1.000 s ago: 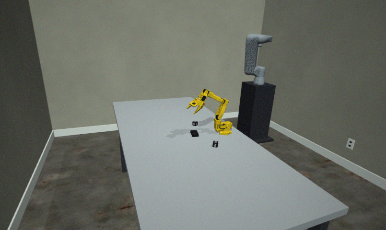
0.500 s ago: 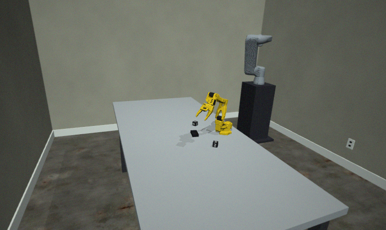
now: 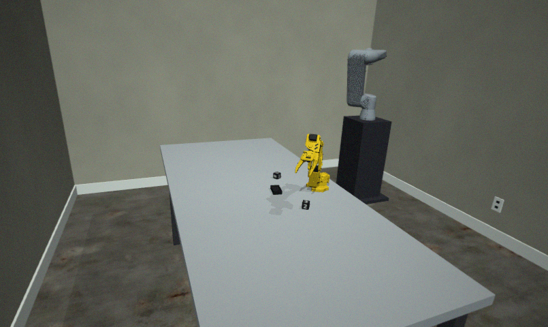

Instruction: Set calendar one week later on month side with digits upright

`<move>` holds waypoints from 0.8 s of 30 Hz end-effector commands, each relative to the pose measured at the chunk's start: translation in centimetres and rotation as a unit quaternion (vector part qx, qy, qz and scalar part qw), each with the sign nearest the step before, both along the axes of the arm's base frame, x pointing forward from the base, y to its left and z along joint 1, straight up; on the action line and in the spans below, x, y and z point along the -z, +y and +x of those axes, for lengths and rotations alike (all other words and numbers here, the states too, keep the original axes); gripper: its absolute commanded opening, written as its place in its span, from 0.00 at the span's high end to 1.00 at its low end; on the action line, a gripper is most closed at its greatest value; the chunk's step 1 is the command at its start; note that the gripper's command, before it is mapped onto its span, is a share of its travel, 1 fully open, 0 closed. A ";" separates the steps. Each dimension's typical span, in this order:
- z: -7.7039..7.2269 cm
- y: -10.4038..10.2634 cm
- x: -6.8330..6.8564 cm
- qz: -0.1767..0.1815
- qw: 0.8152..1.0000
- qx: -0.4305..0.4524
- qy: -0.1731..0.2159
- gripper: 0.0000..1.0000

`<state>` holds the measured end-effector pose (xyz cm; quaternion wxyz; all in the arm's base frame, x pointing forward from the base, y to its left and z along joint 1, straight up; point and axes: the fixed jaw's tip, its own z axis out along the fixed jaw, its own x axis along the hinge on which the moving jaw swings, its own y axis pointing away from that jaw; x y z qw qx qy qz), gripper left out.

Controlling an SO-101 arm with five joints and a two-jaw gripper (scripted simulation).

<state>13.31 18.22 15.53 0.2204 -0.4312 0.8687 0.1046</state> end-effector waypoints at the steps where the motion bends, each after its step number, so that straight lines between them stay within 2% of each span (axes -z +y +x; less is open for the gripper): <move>1: -0.6 1.3 -1.2 0.033 0.999 -0.010 -0.011 0.65; 7: -1.3 1.7 -1.2 0.037 0.999 -0.016 -0.005 0.65; 17: -1.3 1.8 -1.0 0.033 0.999 -0.016 -0.002 0.65; 20: -1.2 1.9 -0.3 0.019 1.000 -0.016 0.007 0.65; 24: -1.1 2.2 1.5 -0.017 0.999 -0.015 0.032 0.65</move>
